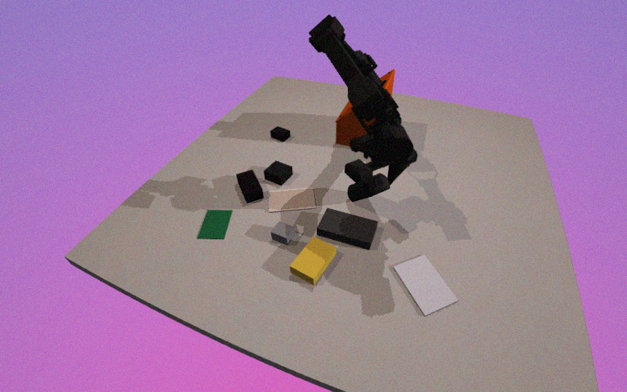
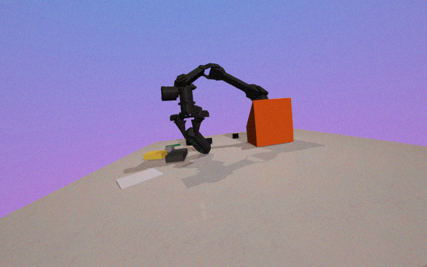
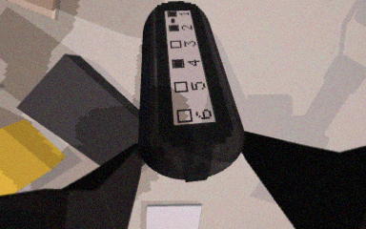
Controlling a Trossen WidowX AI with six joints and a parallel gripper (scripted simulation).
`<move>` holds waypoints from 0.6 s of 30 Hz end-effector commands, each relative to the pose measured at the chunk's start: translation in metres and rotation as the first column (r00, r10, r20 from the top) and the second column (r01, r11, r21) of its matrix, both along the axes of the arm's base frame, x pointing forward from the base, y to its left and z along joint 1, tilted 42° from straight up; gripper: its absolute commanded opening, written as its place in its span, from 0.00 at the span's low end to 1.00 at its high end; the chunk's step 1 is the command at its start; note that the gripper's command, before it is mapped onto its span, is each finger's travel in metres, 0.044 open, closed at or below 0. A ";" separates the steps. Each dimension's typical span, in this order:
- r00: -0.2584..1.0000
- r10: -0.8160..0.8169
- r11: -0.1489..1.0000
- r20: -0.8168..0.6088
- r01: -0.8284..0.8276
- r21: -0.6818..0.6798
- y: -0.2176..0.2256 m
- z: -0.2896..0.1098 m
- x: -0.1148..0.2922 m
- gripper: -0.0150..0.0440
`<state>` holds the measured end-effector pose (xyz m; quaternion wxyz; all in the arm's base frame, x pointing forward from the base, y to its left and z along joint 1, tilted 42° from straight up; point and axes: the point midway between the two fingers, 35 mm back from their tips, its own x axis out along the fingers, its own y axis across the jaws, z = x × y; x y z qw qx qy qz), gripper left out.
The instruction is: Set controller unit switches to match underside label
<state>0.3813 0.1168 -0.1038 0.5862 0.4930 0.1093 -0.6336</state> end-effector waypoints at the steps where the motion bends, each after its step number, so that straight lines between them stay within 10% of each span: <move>1: 1.000 -0.008 1.000 -0.011 0.008 -0.007 -0.004 -0.005 0.000 0.83; 18: 1.000 -0.008 1.000 -0.011 0.008 -0.007 -0.003 -0.017 0.006 0.83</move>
